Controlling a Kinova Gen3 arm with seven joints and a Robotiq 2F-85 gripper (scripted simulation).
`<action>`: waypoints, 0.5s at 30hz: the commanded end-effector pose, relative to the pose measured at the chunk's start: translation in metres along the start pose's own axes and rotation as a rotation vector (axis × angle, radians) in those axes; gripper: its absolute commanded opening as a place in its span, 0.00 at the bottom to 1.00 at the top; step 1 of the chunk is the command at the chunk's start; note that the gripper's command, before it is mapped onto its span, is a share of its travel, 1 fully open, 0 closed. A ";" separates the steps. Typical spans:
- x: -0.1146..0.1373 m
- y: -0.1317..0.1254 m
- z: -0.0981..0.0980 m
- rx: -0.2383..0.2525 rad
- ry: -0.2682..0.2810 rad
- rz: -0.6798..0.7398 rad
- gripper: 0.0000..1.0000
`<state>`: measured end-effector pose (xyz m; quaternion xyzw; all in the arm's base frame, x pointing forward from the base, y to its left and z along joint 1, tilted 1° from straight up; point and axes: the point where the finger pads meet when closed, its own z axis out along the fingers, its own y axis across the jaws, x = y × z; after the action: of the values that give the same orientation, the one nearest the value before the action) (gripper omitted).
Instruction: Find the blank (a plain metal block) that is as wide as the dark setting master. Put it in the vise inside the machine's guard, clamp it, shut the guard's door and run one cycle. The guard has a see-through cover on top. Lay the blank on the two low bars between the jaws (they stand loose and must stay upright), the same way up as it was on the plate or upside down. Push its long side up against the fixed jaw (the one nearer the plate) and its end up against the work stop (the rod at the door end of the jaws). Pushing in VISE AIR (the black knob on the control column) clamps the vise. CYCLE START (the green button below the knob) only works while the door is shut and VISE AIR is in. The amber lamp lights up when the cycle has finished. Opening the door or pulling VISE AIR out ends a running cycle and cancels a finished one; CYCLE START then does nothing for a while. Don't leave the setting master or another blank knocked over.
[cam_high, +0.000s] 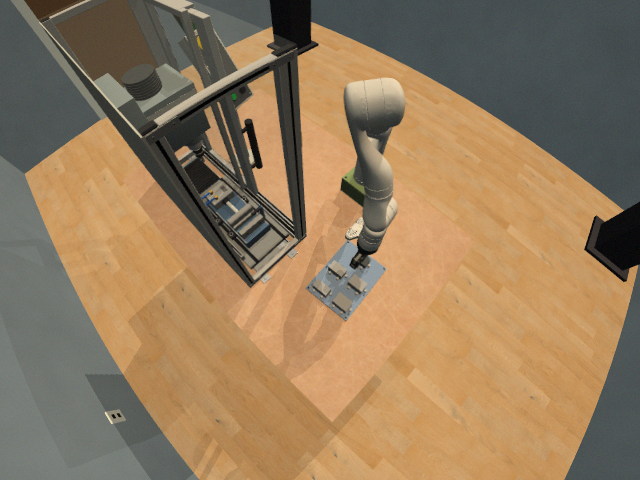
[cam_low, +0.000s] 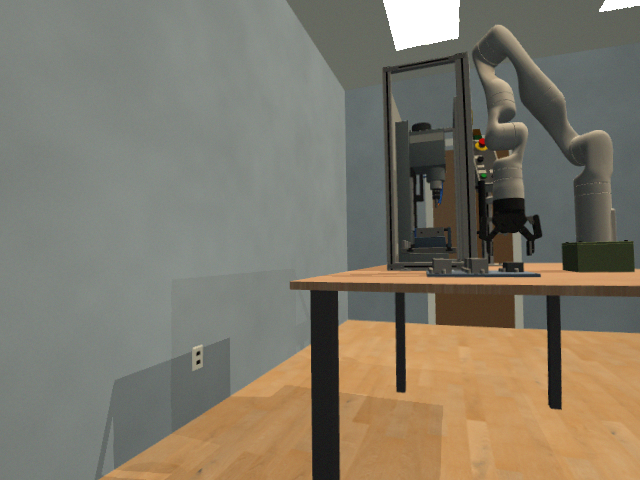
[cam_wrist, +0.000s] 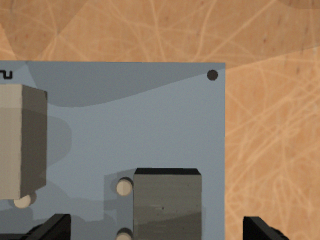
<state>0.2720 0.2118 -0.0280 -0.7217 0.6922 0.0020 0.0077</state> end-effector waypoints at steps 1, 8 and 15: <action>-0.001 0.005 0.002 -0.006 0.001 -0.007 1.00; -0.001 0.003 0.001 -0.003 0.000 -0.006 1.00; -0.001 0.005 0.002 -0.006 0.001 -0.007 1.00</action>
<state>0.2700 0.2132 -0.0292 -0.7237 0.6901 0.0024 0.0070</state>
